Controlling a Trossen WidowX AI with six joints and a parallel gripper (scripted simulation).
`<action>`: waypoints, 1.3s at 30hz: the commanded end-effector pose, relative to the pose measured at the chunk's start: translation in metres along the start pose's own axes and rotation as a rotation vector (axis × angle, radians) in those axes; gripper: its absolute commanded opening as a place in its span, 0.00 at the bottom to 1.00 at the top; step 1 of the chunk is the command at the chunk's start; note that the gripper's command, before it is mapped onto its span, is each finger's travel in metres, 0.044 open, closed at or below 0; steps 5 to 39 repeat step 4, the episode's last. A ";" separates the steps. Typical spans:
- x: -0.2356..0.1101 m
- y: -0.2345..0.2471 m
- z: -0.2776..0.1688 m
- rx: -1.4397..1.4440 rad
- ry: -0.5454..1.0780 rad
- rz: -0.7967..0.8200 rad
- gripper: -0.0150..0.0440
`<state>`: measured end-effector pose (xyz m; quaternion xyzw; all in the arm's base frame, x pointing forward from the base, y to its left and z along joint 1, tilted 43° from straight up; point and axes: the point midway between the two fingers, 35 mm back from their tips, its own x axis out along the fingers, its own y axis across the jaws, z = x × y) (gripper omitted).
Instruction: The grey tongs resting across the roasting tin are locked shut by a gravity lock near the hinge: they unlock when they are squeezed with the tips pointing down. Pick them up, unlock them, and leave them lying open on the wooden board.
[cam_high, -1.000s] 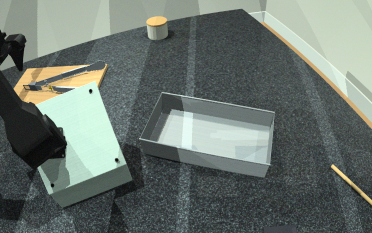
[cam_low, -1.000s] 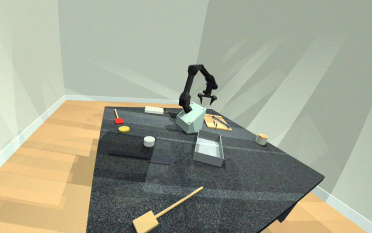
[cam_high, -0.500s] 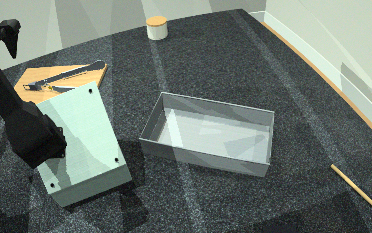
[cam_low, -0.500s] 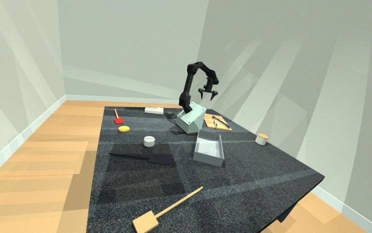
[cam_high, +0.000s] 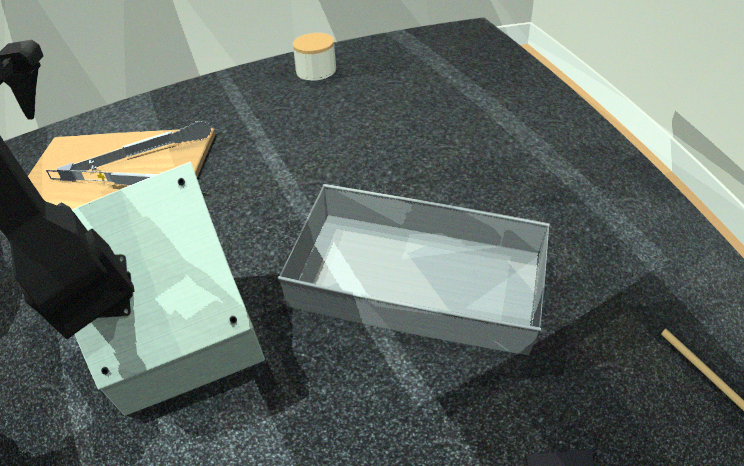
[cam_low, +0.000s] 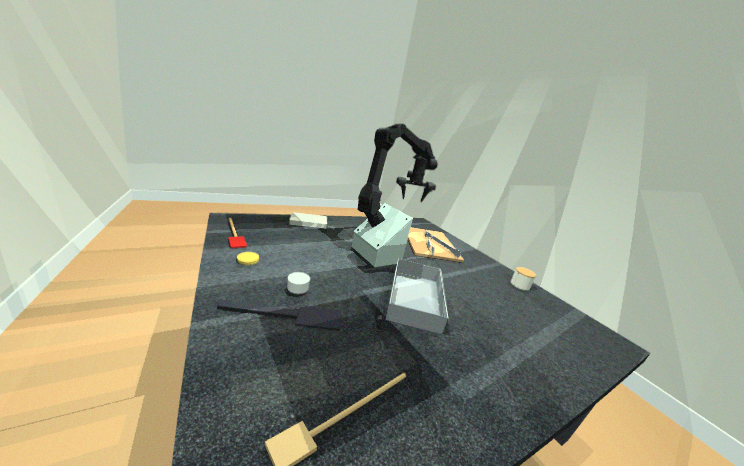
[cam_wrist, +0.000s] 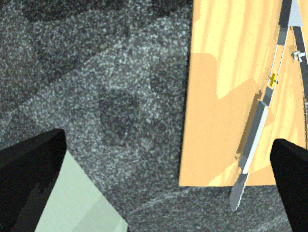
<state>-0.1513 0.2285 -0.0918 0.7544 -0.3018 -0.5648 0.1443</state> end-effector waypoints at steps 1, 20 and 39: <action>0.000 0.000 -0.001 -0.004 0.005 -0.002 1.00; 0.000 0.000 -0.001 -0.004 0.005 -0.002 1.00; 0.000 0.000 -0.001 -0.004 0.005 -0.002 1.00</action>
